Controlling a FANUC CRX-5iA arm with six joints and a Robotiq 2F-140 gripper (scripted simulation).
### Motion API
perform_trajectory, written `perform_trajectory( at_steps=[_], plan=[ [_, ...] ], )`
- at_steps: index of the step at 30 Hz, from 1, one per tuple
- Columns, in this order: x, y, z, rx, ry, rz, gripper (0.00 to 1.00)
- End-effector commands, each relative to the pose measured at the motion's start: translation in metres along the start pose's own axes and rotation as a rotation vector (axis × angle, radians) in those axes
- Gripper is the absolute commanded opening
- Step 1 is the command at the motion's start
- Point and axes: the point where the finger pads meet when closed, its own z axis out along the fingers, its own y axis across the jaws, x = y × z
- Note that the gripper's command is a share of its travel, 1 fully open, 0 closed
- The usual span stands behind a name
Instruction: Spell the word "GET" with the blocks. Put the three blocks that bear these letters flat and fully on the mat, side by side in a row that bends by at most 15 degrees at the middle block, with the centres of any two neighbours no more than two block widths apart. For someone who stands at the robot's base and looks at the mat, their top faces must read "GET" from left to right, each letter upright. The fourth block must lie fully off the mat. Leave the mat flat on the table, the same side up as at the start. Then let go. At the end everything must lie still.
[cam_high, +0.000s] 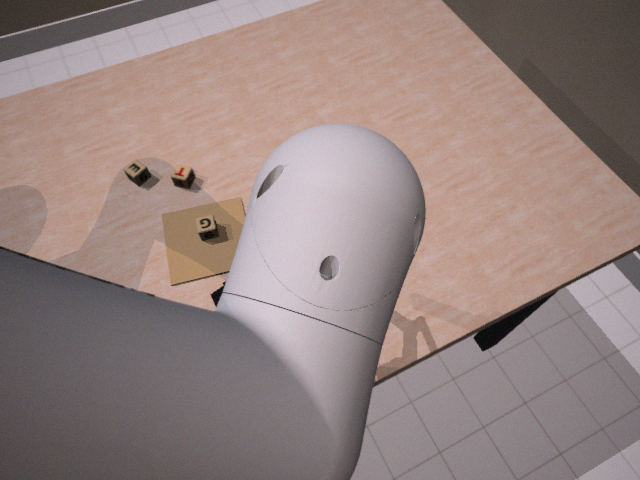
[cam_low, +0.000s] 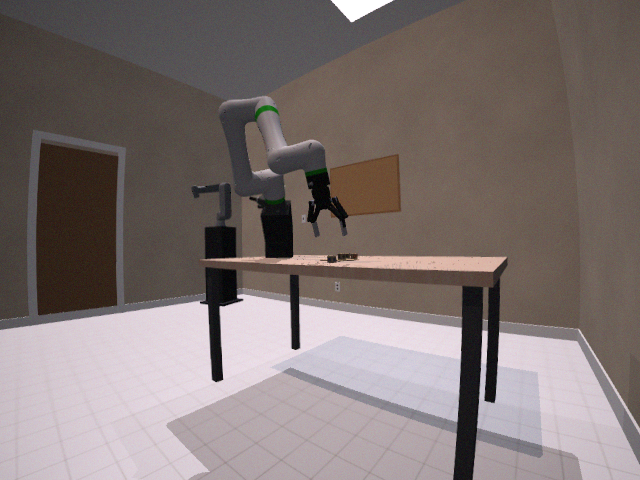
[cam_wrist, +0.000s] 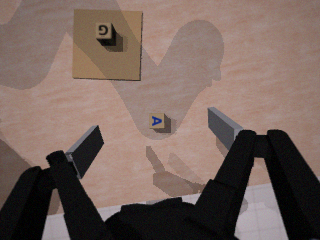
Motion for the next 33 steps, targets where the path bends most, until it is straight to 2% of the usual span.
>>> perform_trajectory(
  at_steps=[1,20,22,24,26,27,33],
  plan=[
    [0.000,0.000,0.000,0.000,0.000,0.000,1.00],
    [0.000,0.000,0.000,0.000,0.000,-0.002,1.00],
    [0.009,-0.002,0.003,0.011,-0.001,-0.037,1.00],
    [0.034,-0.011,0.010,0.044,-0.007,-0.142,1.00],
    [0.034,-0.011,0.010,0.044,-0.007,-0.142,1.00],
    [0.048,-0.016,0.014,0.062,-0.011,-0.207,1.00],
    [0.078,-0.028,0.022,0.101,-0.026,-0.357,1.00]
  ],
)
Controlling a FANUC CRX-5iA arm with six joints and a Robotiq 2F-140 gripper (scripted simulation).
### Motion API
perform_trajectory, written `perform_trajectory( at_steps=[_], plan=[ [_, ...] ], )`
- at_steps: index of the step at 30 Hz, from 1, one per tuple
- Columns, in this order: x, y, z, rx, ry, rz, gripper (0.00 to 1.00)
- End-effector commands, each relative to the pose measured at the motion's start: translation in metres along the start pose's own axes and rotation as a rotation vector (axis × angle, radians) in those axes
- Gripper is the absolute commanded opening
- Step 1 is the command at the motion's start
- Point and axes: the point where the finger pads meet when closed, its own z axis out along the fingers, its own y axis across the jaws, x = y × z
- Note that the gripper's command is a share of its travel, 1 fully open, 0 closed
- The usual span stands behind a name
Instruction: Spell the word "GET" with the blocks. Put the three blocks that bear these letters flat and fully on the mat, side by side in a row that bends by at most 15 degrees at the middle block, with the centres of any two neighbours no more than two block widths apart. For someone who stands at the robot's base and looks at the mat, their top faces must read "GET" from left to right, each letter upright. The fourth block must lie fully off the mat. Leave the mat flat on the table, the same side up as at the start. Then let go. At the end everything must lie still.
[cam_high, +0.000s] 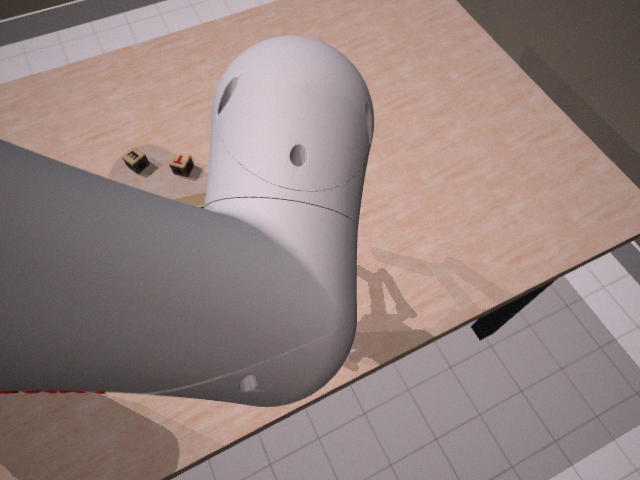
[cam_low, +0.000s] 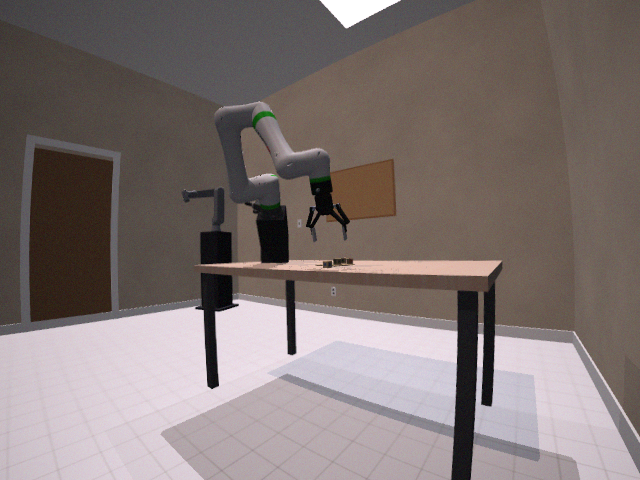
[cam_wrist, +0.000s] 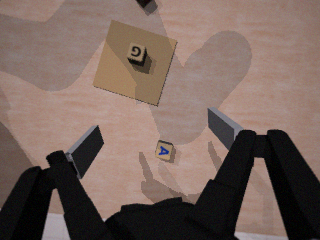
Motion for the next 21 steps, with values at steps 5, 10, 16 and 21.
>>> perform_trajectory(
  at_steps=[5,10,16,21],
  plan=[
    [0.048,-0.007,0.011,0.067,-0.032,-0.238,1.00],
    [0.061,-0.009,0.014,0.084,-0.045,-0.316,1.00],
    [0.089,-0.016,0.019,0.124,-0.084,-0.512,1.00],
    [0.104,-0.019,0.021,0.147,-0.117,-0.642,1.00]
  ],
)
